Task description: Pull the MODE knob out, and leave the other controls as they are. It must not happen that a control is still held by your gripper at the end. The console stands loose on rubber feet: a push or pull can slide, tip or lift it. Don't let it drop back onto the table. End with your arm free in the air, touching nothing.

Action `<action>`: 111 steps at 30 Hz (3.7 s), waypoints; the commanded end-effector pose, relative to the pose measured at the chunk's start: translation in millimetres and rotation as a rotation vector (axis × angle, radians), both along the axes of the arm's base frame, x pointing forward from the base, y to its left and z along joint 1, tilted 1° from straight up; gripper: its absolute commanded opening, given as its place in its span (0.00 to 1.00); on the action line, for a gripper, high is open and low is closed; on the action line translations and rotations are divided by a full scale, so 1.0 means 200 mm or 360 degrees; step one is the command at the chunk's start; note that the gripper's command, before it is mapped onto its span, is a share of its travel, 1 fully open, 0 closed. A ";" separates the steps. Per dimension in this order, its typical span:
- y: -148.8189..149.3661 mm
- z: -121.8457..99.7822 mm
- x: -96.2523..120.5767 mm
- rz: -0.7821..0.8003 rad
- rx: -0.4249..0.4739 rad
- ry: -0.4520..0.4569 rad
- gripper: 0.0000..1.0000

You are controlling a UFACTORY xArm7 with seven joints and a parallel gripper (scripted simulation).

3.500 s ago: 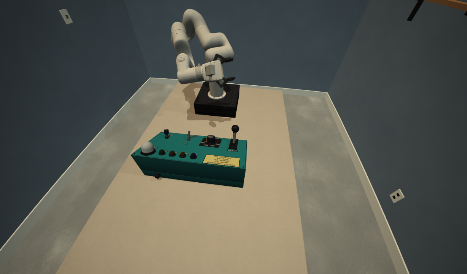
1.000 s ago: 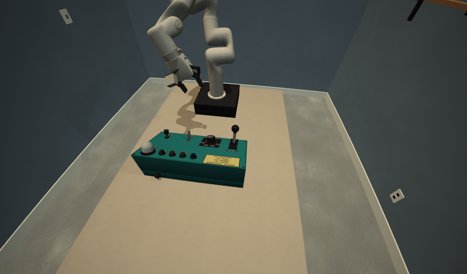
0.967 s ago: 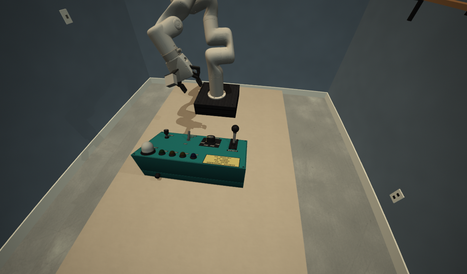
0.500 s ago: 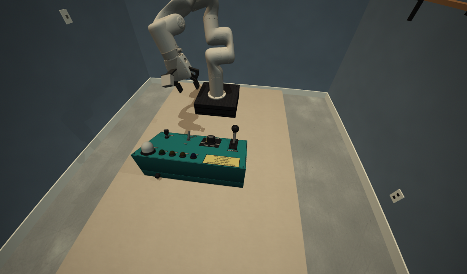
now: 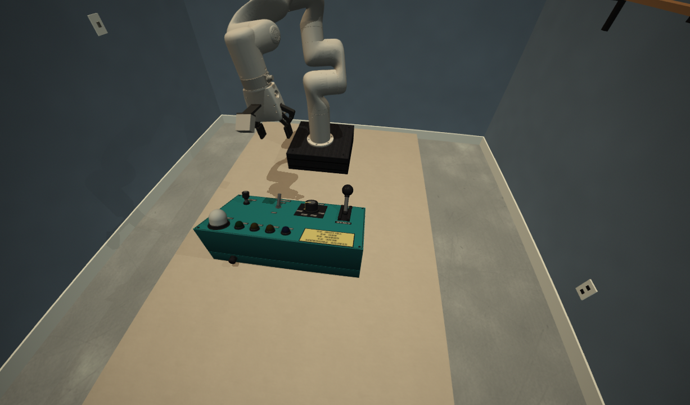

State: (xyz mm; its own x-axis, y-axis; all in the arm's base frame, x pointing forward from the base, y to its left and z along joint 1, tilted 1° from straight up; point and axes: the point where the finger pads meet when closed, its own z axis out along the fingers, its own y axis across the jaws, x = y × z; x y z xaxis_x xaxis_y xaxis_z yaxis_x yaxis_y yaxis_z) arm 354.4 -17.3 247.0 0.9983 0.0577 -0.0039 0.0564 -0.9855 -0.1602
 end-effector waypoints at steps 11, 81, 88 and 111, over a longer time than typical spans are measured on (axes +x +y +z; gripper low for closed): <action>0.01 0.02 0.09 -0.0043 -0.0106 -0.0003 1.00; 0.36 -0.24 0.35 0.0119 -0.0131 -0.0465 1.00; 0.41 -0.27 0.35 0.0148 -0.0110 -0.0533 1.00; 0.49 -0.32 0.35 0.0200 -0.0069 -0.0663 1.00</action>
State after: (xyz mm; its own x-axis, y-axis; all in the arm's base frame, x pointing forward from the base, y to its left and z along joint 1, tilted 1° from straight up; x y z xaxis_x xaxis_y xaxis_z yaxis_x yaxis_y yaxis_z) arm 422.1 78.2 182.0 0.9067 0.1857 0.3788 0.2230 -0.9731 -0.0569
